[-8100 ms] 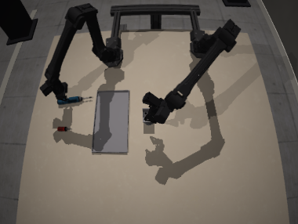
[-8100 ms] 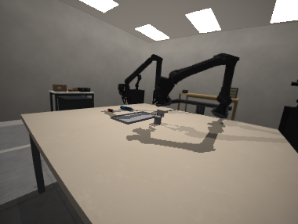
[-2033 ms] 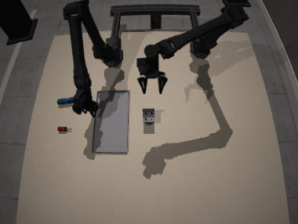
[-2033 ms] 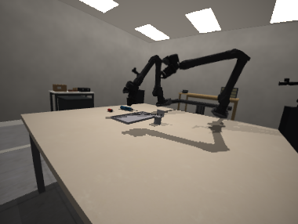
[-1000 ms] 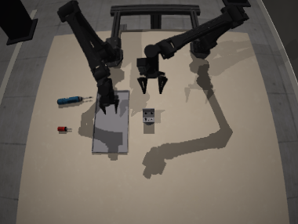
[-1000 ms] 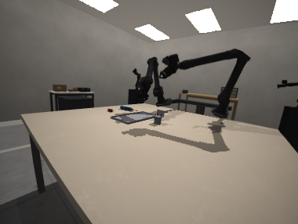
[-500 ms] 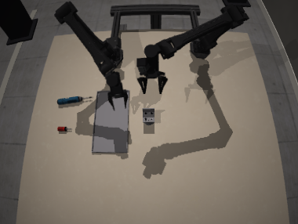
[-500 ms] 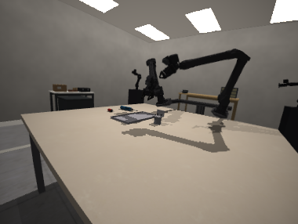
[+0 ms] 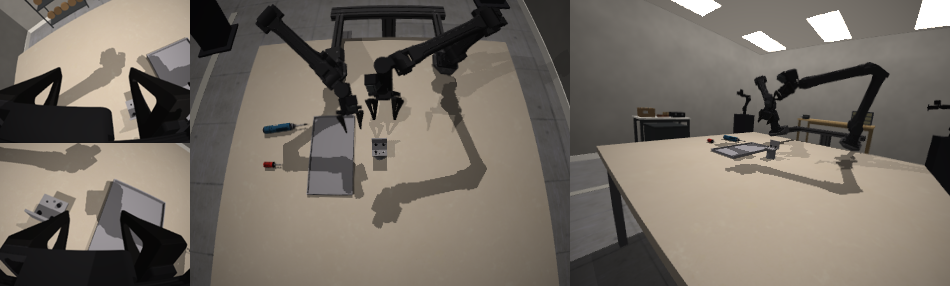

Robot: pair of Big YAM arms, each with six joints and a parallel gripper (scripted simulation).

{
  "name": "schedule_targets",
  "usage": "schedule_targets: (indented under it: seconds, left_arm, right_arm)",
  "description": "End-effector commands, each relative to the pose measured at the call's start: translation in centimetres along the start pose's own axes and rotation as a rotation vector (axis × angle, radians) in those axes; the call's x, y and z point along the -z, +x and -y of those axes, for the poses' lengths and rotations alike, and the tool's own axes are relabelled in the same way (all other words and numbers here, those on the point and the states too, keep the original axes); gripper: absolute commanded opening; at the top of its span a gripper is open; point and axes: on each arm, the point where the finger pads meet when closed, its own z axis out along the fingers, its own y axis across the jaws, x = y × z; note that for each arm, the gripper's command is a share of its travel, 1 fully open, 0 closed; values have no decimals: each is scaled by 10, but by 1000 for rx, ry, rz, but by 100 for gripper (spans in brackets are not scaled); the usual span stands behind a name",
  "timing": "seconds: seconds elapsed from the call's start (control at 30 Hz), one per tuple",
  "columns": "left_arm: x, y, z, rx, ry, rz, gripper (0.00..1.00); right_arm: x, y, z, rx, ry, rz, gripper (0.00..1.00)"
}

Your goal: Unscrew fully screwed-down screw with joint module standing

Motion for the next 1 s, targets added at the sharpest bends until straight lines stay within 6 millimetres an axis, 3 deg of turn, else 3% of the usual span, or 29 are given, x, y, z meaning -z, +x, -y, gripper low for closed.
schedule_targets:
  seconds: [0.0,0.07,0.23,0.27,0.63,0.8,0.83,0.97]
  left_arm:
    - [2,-20,-9,45,-8,23,86]
    - [2,-20,-9,45,-8,23,86]
    - [2,-20,-9,45,-8,23,86]
    - [2,-20,-9,45,-8,23,86]
    - [2,-20,-9,45,-8,23,86]
    - [2,-20,-9,45,-8,23,86]
    - [2,-20,-9,45,-8,23,86]
    - [2,-20,-9,45,-8,23,86]
  right_arm:
    - [13,-16,-16,70,-20,71,65]
    - [18,-18,-29,105,-35,90,65]
    - [15,-30,-21,80,-24,97,65]
    - [25,-24,-29,105,-35,118,65]
    - [70,-40,-78,234,-92,264,65]
    - [68,-53,-72,208,-83,270,65]
    - [64,-37,-71,229,-73,249,65]
    - [65,-38,-73,233,-80,250,65]
